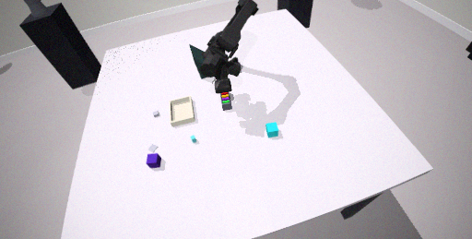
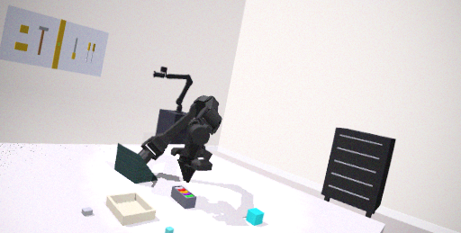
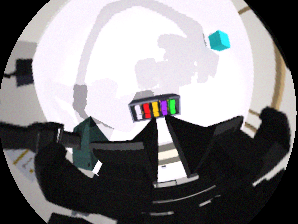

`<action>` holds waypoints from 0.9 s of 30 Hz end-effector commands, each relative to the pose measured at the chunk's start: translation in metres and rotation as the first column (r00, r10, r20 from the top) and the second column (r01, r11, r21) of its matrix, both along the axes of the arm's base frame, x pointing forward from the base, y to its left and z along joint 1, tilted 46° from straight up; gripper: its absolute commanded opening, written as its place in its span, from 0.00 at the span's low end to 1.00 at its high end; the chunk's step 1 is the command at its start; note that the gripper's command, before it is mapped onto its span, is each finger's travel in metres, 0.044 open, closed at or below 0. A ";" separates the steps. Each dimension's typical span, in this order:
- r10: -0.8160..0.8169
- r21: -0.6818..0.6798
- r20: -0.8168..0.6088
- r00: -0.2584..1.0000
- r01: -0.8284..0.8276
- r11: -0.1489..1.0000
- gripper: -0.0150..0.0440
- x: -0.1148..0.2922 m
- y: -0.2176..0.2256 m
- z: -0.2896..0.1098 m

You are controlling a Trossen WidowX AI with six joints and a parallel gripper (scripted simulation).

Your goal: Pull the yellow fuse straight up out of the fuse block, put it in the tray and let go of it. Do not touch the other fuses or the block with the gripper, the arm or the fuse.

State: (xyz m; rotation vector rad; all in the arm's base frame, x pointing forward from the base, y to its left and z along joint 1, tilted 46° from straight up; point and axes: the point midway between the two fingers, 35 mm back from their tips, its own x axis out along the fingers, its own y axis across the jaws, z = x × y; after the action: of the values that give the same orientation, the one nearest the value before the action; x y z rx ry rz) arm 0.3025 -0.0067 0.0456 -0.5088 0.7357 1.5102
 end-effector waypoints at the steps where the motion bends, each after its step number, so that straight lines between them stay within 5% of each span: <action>1: 0.007 0.010 0.001 1.000 -0.007 1.000 0.36 -0.002 0.003 -0.003; 27: 0.006 0.011 0.002 1.000 -0.006 1.000 0.36 -0.005 0.021 -0.020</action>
State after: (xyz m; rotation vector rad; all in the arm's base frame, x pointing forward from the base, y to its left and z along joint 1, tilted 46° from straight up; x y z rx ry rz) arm 0.2988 0.0104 0.0281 -0.5101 0.7257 1.5183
